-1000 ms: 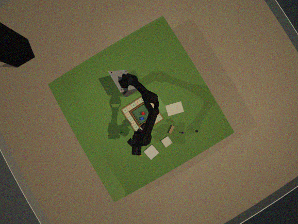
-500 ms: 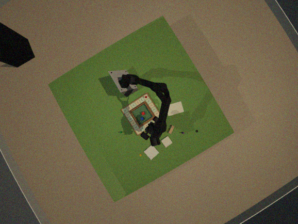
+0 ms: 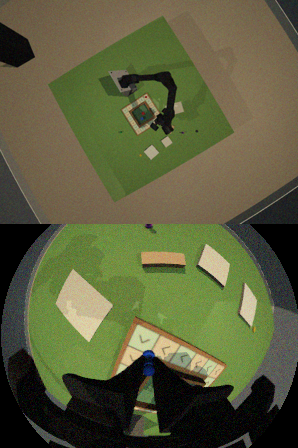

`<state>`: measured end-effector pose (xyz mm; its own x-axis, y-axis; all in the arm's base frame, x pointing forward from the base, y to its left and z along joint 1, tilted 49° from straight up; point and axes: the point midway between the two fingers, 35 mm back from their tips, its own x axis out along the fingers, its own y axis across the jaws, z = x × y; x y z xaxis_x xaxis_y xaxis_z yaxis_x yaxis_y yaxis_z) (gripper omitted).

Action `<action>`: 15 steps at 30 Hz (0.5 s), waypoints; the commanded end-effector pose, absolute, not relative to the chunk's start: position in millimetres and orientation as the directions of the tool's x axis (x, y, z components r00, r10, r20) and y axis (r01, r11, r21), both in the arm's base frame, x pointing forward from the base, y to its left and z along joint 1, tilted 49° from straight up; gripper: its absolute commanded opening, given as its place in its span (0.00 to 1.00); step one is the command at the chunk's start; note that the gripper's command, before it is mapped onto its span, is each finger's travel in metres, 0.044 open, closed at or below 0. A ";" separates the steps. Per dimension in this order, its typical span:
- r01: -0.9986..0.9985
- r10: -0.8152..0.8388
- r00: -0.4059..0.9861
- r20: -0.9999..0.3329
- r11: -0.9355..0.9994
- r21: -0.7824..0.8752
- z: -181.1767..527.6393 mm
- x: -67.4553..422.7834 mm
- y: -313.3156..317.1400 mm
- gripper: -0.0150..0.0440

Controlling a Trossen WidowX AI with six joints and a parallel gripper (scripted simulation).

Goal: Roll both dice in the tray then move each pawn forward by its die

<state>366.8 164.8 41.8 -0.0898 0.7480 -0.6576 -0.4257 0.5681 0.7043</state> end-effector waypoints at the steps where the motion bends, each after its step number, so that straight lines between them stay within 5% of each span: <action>1: -0.414 0.756 -0.082 -0.649 0.567 0.712 47.8 363.3 170.4 0.25; 15: -0.413 0.757 -0.082 -0.648 0.566 0.713 25.1 360.3 197.2 0.25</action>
